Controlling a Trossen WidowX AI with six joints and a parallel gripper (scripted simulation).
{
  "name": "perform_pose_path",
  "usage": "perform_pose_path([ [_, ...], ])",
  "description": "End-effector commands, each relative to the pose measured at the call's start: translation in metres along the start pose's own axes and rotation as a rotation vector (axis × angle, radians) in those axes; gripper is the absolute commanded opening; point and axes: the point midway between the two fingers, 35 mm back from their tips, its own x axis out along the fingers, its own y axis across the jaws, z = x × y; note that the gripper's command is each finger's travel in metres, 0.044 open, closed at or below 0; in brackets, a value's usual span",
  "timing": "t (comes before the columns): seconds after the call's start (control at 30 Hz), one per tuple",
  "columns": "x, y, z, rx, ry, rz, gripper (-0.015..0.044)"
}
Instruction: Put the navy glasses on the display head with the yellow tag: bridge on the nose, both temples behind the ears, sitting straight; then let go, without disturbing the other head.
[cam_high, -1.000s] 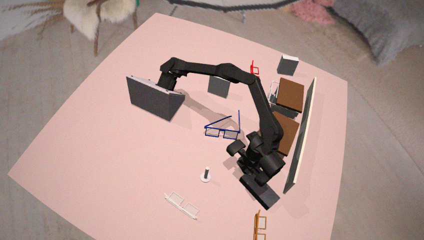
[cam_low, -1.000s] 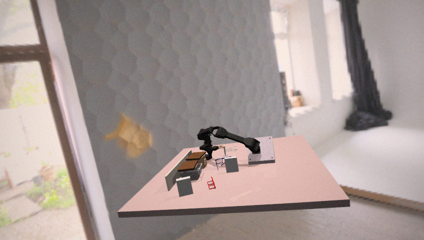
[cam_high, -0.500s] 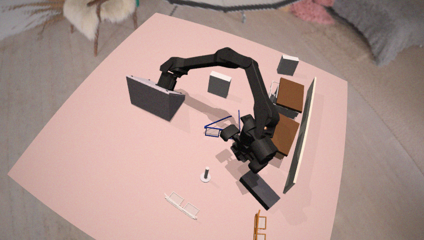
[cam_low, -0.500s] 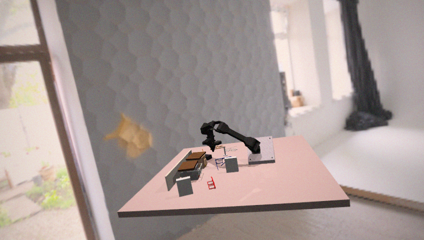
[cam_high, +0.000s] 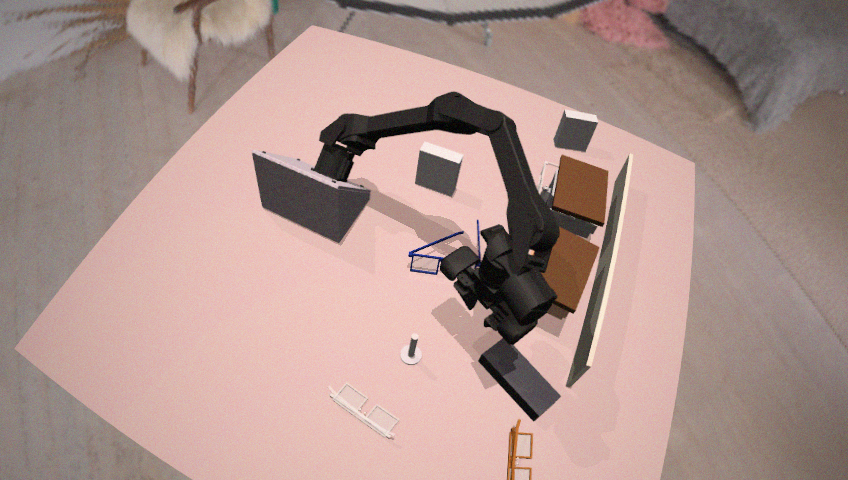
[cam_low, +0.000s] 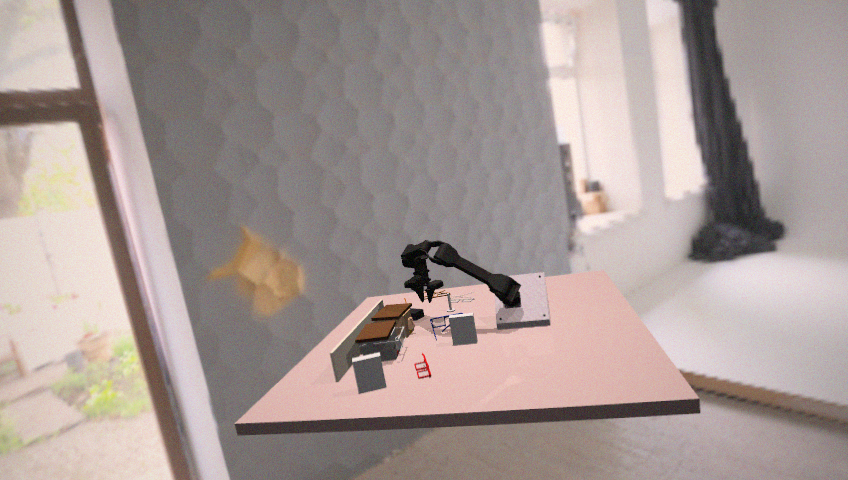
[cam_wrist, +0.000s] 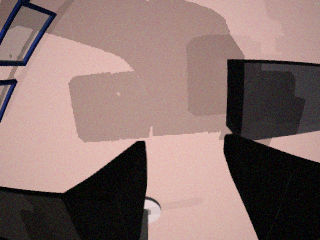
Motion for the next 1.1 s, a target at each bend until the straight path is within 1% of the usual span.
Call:
perform_pose_path([
  [0.0, 0.001, 0.000, -0.001, 0.003, 0.000, 0.001, 0.0200],
  [0.23, 0.000, 0.004, 0.004, 0.039, 0.000, 0.002, 0.0200],
  [0.43, -0.004, 0.047, 0.042, 0.363, 0.003, 0.006, 0.0200],
  [0.67, -0.001, 0.112, 0.075, 0.743, 0.007, 0.013, 0.0200],
  [0.9, 0.000, 0.120, 0.077, 0.780, 0.008, 0.014, 0.0200],
  [1.0, 0.000, 0.120, 0.077, 0.780, 0.008, 0.014, 0.0121],
  [1.07, 0.000, 0.120, 0.077, 0.780, 0.008, 0.014, 0.0120],
])
